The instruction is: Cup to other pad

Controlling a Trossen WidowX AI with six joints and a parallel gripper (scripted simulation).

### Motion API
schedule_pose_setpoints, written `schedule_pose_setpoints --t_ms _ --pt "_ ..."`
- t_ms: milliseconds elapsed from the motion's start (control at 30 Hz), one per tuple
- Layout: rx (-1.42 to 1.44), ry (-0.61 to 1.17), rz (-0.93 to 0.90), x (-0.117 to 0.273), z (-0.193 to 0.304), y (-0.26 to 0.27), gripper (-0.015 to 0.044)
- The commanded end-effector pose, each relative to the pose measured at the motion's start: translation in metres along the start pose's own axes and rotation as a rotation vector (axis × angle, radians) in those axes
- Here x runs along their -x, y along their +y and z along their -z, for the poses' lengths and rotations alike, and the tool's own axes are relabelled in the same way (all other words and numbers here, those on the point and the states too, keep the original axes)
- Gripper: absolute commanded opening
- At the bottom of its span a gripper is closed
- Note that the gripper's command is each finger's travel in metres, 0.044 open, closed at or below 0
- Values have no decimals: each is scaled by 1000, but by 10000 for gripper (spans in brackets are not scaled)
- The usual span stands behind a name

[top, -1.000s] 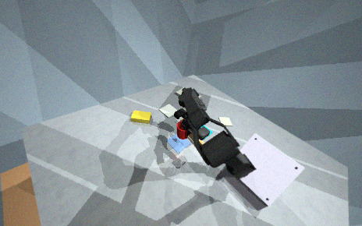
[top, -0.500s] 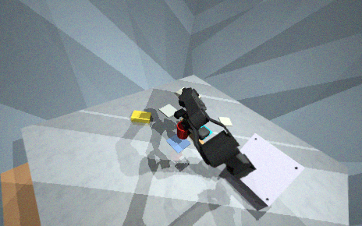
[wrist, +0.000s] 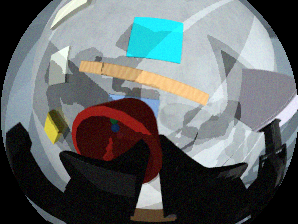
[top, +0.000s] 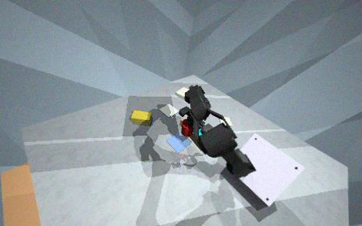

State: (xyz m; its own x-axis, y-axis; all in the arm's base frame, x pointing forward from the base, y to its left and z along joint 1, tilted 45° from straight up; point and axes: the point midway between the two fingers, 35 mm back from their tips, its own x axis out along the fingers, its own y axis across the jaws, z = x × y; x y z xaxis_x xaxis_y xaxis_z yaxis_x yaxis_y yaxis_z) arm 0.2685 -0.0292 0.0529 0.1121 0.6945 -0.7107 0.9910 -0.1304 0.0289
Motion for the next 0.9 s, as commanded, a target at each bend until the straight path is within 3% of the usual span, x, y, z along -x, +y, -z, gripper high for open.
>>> schedule_pose_setpoints --t_ms 0,867 --pt "3 -6 0 1 -12 -2 0" --pt "4 -11 -1 2 -78 -11 0"
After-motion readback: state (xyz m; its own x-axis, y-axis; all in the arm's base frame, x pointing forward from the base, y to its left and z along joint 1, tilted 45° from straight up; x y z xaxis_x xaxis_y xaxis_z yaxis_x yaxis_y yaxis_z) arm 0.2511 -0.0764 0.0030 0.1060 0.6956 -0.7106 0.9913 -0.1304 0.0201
